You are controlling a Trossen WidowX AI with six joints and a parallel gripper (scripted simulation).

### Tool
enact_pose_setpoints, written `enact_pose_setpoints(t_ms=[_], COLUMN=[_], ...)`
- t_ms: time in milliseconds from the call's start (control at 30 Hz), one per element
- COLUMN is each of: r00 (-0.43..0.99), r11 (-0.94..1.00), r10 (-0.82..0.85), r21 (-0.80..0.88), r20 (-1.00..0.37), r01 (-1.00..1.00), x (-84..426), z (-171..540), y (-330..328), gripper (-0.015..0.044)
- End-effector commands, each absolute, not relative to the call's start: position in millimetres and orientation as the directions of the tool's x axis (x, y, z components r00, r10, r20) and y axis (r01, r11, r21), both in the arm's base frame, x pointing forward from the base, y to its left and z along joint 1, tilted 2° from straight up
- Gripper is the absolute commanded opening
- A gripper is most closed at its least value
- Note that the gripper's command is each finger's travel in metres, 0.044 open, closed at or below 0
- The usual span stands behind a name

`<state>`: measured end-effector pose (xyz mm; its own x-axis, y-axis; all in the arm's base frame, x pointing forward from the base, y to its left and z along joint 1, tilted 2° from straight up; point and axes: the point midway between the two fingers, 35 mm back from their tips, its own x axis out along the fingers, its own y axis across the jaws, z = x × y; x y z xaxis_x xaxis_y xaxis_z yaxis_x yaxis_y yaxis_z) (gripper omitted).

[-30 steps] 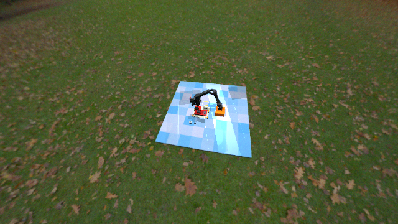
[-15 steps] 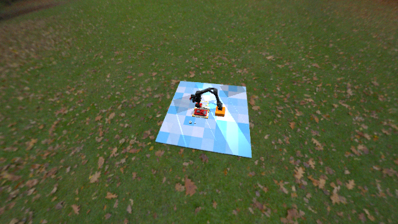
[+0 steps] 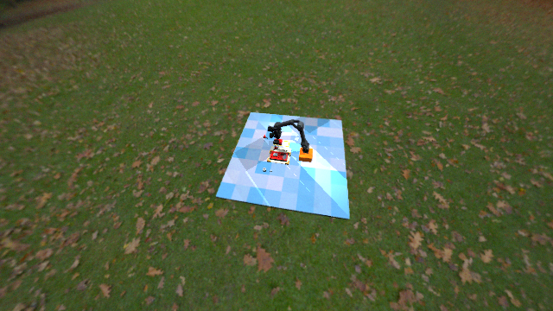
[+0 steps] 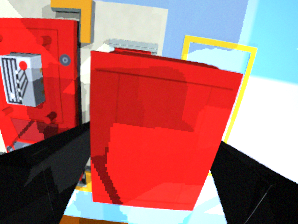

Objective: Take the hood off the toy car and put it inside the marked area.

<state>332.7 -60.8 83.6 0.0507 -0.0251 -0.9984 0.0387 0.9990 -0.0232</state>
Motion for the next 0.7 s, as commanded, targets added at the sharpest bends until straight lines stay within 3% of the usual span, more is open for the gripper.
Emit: enact_pose_setpoints(t_ms=[0,667], r00=[0.059,0.060], r11=[0.999,0.999], r10=[-0.024,-0.035], r21=[-0.022,-0.033], r20=[-0.998,-0.998], r01=[0.033,0.029], x=[326.8,302.4], z=[86.7,89.0], y=[-75.4,-131.8], gripper=[0.0000,0.0000])
